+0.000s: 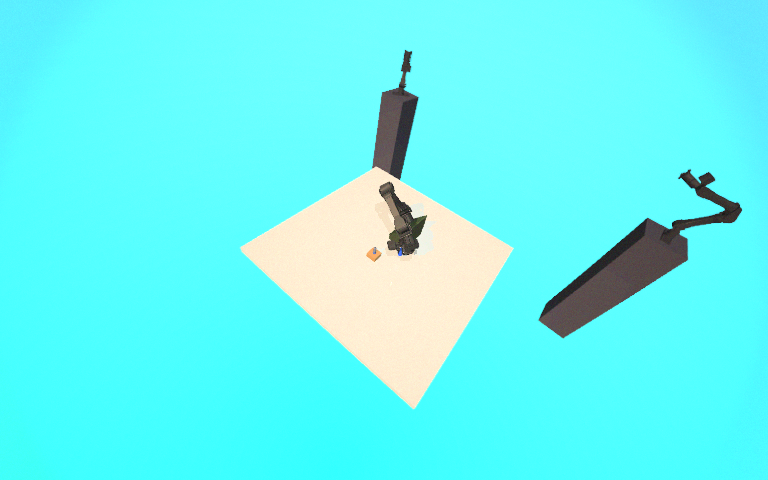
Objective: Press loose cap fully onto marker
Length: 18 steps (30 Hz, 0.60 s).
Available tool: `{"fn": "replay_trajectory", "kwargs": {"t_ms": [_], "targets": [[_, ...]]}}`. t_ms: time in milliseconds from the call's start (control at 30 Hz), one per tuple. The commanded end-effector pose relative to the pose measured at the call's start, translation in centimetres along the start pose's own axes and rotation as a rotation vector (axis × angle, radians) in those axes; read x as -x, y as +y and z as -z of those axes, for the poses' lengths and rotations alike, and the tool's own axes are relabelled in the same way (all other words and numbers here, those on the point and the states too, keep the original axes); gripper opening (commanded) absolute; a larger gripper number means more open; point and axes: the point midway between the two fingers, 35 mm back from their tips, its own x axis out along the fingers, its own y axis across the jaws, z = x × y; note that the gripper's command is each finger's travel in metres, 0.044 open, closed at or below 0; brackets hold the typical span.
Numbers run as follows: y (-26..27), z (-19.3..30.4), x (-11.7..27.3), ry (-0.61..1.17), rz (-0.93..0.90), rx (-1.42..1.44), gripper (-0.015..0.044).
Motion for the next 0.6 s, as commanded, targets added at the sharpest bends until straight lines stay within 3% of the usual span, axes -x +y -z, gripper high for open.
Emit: {"fn": "replay_trajectory", "kwargs": {"t_ms": [0, 567], "targets": [[-1.3, -0.1, 0.9, -0.014, -0.006, -0.011, 0.0000], [-10.7, 2.0, 3.9, -0.017, -0.005, -0.010, 0.0000]]}}
